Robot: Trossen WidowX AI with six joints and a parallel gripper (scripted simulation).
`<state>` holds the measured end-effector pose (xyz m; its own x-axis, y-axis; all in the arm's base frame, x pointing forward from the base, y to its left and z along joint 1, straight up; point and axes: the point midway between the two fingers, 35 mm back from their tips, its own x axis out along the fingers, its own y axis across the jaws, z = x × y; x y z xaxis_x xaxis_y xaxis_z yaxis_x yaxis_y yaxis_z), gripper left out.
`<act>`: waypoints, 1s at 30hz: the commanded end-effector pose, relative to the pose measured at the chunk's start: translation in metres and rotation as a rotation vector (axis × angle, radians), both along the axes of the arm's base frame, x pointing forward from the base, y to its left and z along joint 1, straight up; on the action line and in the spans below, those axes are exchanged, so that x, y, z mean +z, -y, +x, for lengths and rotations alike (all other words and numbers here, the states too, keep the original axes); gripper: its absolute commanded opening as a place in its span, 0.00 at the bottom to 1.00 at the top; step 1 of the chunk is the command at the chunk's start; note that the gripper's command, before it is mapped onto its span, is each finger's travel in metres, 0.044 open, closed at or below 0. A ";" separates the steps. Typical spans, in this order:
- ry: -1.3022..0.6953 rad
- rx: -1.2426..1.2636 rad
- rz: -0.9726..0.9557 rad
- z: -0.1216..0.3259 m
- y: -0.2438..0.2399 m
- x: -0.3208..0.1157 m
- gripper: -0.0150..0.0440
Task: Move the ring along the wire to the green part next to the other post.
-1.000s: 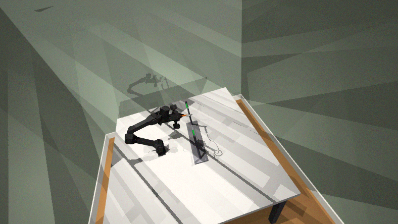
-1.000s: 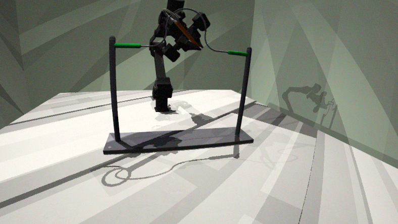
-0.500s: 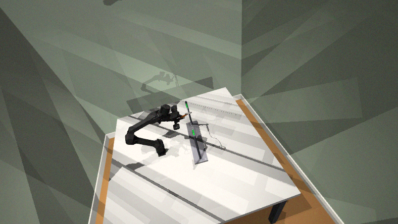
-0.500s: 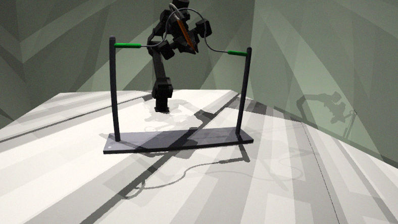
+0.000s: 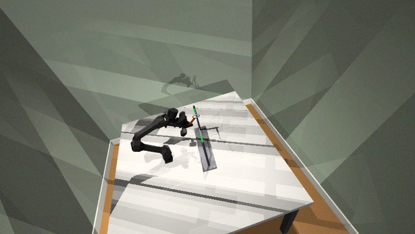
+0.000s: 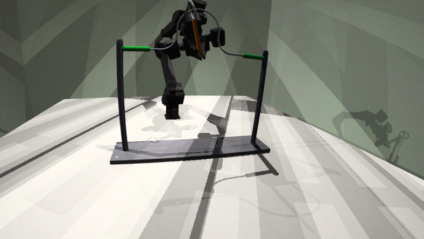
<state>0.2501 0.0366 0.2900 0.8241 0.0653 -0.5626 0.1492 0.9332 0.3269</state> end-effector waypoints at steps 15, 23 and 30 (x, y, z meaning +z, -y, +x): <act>-0.015 -0.007 -0.347 -0.001 0.019 -0.004 0.00; -0.020 -0.009 -0.492 -0.001 0.027 -0.004 0.00; -0.025 -0.011 -0.618 -0.001 0.034 -0.004 0.00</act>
<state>0.2484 0.0066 0.2850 0.8091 -0.2483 -0.5326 0.1599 0.9652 -0.2070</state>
